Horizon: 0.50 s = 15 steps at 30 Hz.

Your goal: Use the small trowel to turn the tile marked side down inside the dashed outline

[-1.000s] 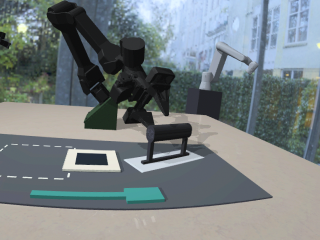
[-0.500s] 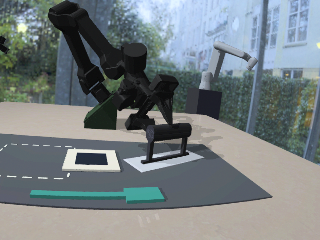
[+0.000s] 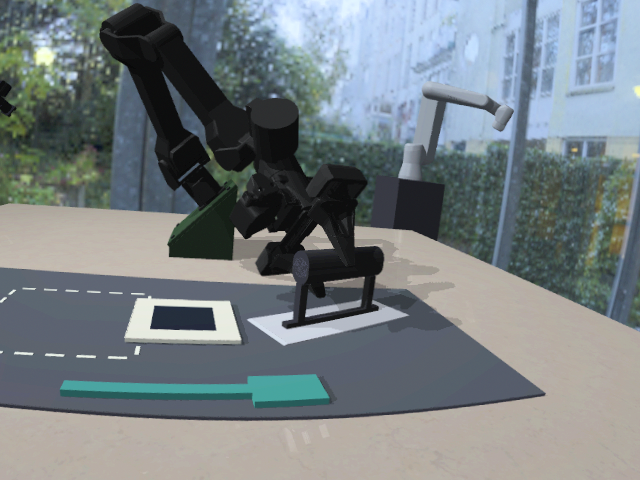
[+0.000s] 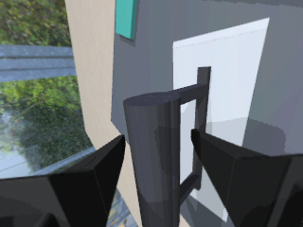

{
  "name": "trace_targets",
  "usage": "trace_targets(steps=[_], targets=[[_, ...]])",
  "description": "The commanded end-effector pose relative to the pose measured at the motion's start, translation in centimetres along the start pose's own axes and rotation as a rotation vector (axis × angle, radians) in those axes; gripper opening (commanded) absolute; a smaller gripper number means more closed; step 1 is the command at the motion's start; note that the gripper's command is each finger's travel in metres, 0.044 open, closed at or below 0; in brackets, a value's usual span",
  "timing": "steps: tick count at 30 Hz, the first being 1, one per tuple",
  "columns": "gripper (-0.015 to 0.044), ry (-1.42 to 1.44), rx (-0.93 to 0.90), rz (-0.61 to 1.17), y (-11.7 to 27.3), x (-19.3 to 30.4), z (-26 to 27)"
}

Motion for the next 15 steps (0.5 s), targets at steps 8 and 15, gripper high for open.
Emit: trace_targets(steps=[8, 15], targets=[[0.0221, -0.002, -0.009, -0.006, -1.18, -0.18, 0.22], [0.0155, -0.002, -0.009, -0.006, -1.18, -0.18, 0.22]])
Point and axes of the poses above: the point midway between the two fingers, 35 mm back from their tips, its own y axis back along the fingers, its own z axis across the jaws, x = y × z, the point moved 4 cm from there along y, back along the fingers, and after that the axes turned 15 degrees about y, right-handed, at the moved point
